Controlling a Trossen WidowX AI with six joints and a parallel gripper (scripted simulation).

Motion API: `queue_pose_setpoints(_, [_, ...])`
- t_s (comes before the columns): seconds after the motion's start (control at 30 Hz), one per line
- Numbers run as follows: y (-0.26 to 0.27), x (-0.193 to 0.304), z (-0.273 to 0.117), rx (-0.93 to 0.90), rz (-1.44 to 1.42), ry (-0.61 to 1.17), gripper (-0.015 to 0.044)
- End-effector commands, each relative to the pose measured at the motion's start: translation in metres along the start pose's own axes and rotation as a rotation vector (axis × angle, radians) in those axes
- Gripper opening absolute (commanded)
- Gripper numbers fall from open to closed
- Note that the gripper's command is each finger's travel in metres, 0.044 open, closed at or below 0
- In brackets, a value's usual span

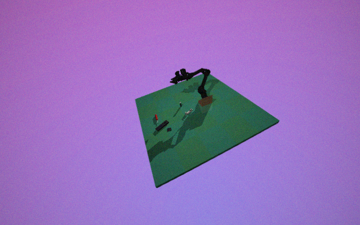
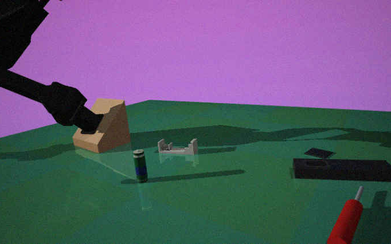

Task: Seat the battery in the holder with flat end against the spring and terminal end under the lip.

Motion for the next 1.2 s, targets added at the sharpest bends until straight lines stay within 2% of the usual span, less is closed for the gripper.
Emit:
queue_pose_setpoints(0.0, [0.000,0.002,0.002,0.001,0.008,0.013,0.0374])
queue_pose_setpoints(0.07, [0.002,0.016,0.014,0.013,0.068,0.117,0.0321])
queue_pose_setpoints(0.23, [0.010,0.074,0.044,0.118,0.244,0.501,0.0190])
queue_pose_setpoints(0.47, [0.023,0.147,0.053,0.397,0.325,0.964,0.0006])
queue_pose_setpoints(0.67, [0.030,0.190,0.043,0.705,0.221,1.239,0.0000])
queue_pose_setpoints(0.83, [0.033,0.208,0.036,0.951,0.035,1.351,0.0000])
queue_pose_setpoints(1.07, [0.032,0.211,0.036,0.982,0.003,1.358,0.0000])
queue_pose_setpoints(1.17, [0.022,0.226,0.036,0.981,0.004,1.358,0.0000])
Point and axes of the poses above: the point midway between the two fingers, 35 mm back from their tips, its own z axis out along the fingers, its own y axis across the jaws, x = y × z, the point moved 2 cm from there along -z, back along the fingers, and after that the axes turned 9 degrees about -z, right-handed, at the moved point
